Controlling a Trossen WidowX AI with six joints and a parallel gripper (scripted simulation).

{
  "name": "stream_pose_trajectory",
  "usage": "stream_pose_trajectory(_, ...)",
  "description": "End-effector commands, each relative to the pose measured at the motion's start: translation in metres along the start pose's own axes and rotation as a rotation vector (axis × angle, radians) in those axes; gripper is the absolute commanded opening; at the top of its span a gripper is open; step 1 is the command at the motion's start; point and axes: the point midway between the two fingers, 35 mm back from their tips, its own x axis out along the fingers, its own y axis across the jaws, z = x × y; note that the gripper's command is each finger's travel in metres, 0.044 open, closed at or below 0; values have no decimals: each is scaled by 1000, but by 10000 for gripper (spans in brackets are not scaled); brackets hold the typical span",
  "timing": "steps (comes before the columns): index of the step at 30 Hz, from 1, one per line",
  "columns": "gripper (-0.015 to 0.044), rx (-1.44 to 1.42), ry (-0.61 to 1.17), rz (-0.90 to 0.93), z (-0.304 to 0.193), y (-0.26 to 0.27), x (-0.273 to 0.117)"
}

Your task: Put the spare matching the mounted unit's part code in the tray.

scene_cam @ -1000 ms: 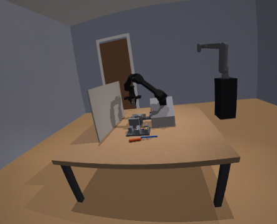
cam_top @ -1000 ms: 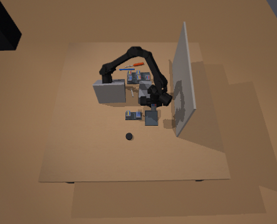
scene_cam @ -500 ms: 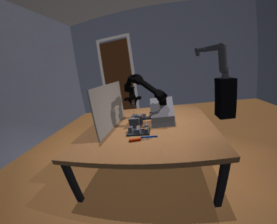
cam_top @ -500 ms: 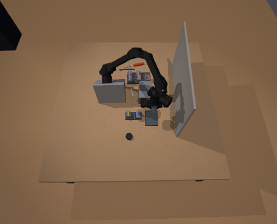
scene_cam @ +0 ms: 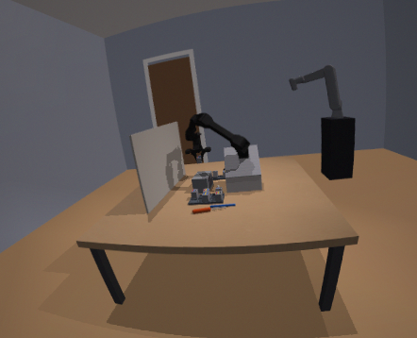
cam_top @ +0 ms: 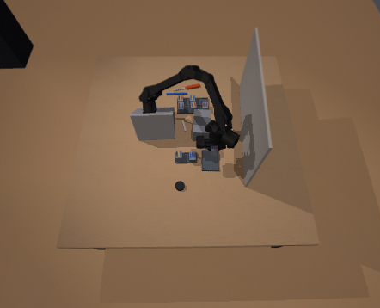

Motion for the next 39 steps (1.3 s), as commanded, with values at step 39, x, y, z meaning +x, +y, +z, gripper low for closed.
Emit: stream_pose_trajectory(39, 0, 10, -9, 4, 1, 1, 62)
